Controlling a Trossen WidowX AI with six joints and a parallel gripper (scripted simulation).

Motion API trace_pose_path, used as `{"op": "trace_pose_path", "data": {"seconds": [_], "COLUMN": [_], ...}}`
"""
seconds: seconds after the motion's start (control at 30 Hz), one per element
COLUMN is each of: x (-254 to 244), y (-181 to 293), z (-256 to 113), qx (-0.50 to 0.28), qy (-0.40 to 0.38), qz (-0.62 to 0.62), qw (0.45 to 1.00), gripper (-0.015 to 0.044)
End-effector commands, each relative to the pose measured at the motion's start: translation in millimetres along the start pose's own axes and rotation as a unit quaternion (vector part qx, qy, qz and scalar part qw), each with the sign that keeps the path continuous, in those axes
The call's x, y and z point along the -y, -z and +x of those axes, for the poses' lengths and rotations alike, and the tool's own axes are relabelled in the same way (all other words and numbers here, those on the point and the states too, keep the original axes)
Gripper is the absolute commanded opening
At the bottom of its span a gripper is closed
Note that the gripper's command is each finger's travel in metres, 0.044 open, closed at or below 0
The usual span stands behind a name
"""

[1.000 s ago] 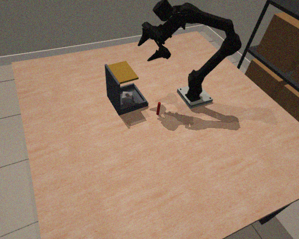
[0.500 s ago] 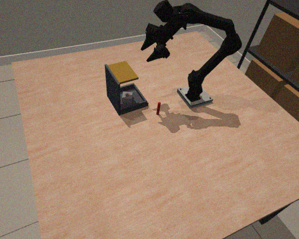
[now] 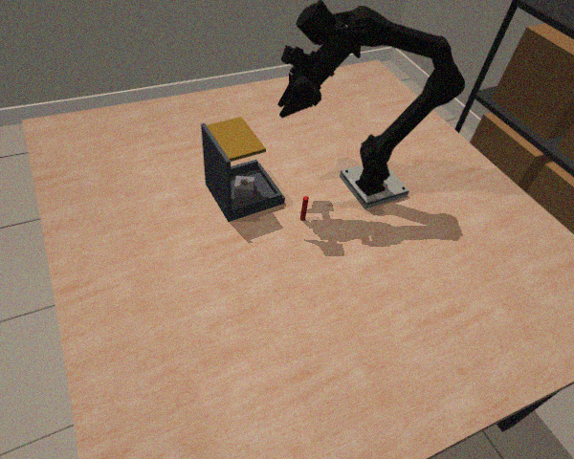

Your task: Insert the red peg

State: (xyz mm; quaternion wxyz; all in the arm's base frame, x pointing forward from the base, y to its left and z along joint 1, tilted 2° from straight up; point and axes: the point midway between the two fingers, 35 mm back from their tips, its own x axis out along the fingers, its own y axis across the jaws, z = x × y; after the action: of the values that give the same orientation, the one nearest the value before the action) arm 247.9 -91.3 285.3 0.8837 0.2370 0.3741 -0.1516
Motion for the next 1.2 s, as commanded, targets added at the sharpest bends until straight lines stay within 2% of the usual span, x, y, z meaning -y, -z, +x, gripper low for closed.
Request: {"op": "trace_pose_path", "data": {"seconds": [0.0, 0.57, 1.17], "x": [-4.4, -23.7, -43.1], "y": [1.9, 11.1, 21.8], "z": [-0.9, -3.3, -7.2], "qx": [-0.004, -0.03, -0.07], "qy": [-0.008, -0.032, -0.042], "qz": [0.043, 0.272, 0.497], "qw": [0.999, 0.961, 0.864], "gripper": [0.044, 0.044, 0.044]}}
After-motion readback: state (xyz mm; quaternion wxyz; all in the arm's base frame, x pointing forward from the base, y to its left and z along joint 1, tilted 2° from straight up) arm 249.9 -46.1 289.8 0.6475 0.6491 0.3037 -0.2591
